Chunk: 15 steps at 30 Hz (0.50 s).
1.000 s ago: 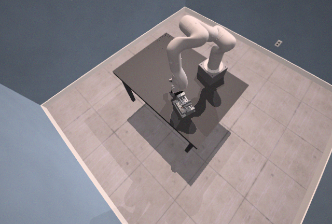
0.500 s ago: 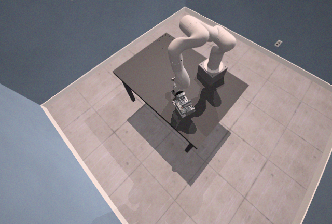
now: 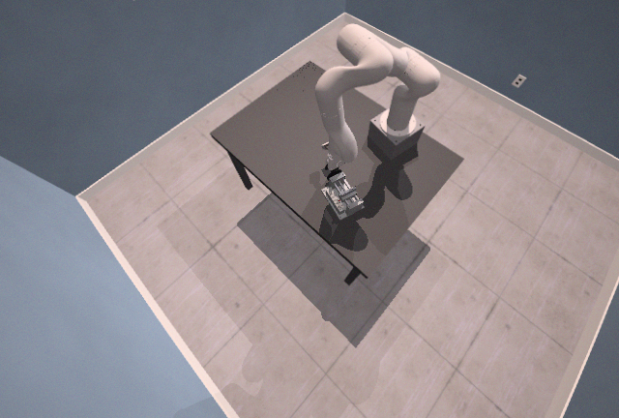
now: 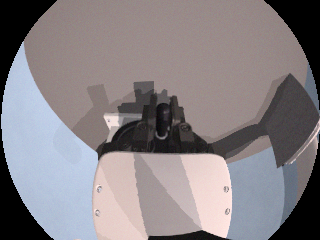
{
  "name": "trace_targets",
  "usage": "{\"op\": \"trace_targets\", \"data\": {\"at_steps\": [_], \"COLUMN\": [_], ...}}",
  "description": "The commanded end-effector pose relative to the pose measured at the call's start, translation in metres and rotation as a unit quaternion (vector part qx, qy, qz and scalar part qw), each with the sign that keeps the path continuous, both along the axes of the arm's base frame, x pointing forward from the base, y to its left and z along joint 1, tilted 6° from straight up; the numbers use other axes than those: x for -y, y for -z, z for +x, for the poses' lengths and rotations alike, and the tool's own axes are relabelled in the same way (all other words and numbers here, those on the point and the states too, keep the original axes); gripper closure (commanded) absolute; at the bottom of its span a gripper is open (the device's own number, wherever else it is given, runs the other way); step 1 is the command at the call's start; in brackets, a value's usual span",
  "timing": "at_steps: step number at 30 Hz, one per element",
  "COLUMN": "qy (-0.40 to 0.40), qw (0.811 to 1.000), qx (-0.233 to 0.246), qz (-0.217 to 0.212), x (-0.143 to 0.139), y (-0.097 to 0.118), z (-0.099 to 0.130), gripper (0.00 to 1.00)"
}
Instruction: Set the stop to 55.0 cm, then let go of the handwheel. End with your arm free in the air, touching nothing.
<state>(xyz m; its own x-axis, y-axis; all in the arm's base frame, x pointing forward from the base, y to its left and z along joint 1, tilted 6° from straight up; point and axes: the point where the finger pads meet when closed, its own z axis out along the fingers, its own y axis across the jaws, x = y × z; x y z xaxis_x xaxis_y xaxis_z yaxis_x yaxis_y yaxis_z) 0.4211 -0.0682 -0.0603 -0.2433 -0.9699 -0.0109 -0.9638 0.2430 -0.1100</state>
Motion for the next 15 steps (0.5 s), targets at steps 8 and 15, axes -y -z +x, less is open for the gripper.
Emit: {"op": "trace_targets", "data": {"at_steps": [8, 15], "qy": [0.0, 0.0], "qw": [1.0, 1.0], "qx": [0.0, 0.0], "qz": [0.0, 0.0], "x": [-0.002, -0.002], "y": [-0.012, -0.019], "z": [-0.007, -0.008], "gripper": [0.94, 0.94]}}
